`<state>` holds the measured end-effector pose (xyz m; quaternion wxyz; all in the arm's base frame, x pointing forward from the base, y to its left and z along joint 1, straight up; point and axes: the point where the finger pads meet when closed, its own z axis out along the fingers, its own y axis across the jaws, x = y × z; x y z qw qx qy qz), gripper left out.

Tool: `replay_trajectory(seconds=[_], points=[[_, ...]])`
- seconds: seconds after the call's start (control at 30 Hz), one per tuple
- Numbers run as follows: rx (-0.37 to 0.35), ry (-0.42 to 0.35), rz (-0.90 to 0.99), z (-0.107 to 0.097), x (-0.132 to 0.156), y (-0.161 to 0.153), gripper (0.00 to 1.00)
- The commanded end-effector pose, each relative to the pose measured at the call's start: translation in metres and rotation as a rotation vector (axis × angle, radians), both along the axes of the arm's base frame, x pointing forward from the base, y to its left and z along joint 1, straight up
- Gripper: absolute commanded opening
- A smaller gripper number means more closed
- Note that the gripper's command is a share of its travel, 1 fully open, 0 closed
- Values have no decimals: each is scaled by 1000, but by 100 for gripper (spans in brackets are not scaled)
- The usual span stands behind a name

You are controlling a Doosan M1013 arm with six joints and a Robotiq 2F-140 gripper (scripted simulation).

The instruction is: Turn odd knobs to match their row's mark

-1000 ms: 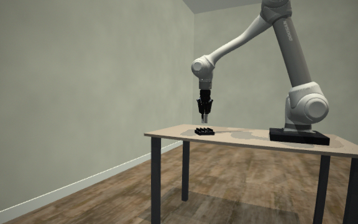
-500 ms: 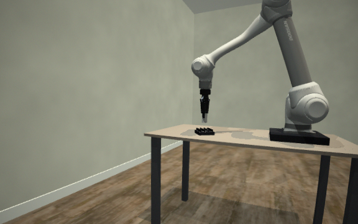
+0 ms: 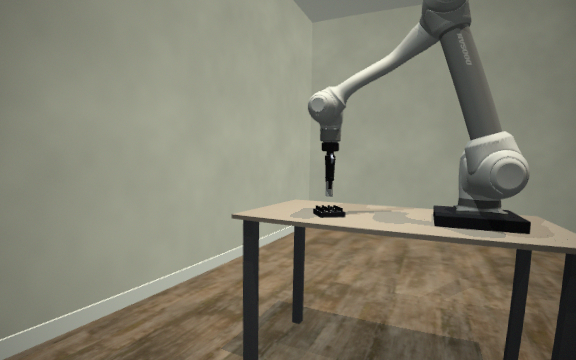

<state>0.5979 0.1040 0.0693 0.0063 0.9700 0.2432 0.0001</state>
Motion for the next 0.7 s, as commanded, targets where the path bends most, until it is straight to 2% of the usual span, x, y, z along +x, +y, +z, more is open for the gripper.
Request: replay_trajectory(seconds=[0.0,0.27,0.33,0.37,0.67], points=[[11,3,156,1,0,0,12],[10,5,466,3,0,0,12],[10,5,466,3,0,0,12],[10,6,564,4,0,0,12],[9,8,897,6,0,0,12]])
